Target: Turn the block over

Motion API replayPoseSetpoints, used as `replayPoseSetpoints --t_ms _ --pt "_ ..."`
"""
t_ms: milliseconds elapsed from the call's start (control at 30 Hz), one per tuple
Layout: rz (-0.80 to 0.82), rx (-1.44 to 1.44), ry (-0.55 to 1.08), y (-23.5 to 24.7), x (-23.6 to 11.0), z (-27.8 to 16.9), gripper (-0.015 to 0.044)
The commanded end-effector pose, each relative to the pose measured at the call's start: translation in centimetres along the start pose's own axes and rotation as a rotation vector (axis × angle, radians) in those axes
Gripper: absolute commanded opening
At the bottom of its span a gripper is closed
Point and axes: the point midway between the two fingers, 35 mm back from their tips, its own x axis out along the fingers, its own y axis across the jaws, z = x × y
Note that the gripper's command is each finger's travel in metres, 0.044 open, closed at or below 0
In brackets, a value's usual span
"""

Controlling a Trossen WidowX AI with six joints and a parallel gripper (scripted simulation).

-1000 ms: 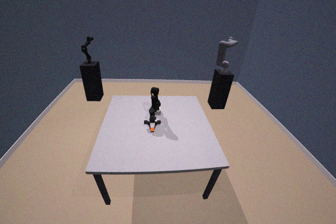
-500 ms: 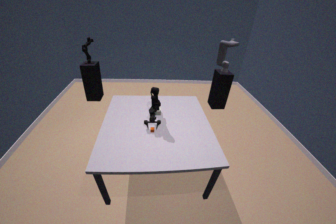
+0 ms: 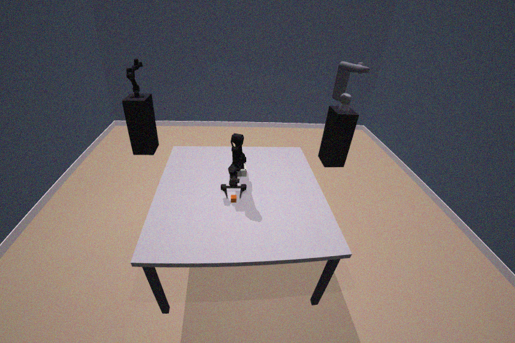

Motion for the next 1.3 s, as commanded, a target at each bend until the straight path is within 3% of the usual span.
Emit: replayPoseSetpoints --t_ms 0,333,567,833,967,1267 --pt "0.006 0.006 0.000 0.1 0.0 0.0 0.0440" --pt "0.005 0.007 0.005 0.1 0.1 0.0 0.0440" --pt "0.000 0.013 0.213 -0.6 1.0 1.4 0.0440" --pt "-0.003 -0.005 0.439 -0.4 -3.0 5.6 0.0440" --pt "0.007 0.002 0.533 0.0 -5.0 5.3 0.0440" --pt "0.007 0.002 0.536 0.0 -5.0 5.4 0.0440"
